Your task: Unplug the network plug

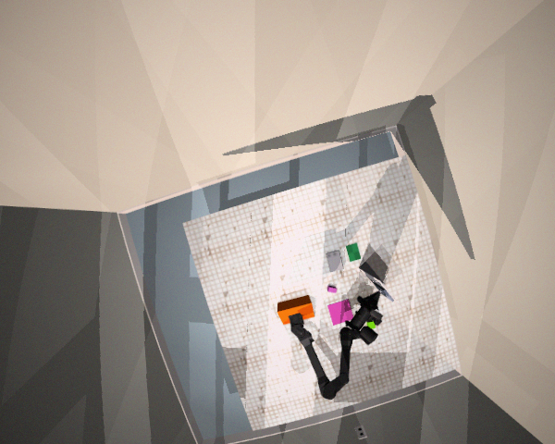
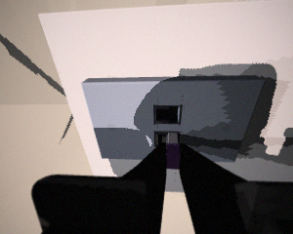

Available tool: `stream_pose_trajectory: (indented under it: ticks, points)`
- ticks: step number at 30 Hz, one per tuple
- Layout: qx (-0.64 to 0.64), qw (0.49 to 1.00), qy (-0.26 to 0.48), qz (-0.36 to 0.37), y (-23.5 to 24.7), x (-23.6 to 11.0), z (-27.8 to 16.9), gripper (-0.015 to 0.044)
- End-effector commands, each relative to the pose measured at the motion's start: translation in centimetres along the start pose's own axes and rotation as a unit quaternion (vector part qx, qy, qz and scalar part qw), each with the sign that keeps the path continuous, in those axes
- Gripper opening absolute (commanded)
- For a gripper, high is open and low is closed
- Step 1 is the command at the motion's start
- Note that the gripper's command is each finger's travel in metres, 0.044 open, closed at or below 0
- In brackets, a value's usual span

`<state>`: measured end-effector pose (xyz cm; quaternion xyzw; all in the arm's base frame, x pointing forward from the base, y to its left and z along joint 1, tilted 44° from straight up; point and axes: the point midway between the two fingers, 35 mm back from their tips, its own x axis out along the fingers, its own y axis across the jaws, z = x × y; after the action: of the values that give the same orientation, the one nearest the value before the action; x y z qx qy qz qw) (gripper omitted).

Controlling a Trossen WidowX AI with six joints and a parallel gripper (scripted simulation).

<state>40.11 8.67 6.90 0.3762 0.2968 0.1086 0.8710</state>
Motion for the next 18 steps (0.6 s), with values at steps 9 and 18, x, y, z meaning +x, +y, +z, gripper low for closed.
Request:
stream_pose_trajectory:
  ticks: [9,18]
  points:
    - [0.002,1.000,0.001,-0.001,-0.03,-0.79,-0.22,0.0000]
    - [0.002,1.000,0.001,-0.001,-0.03,-1.28,-0.34,0.0000]
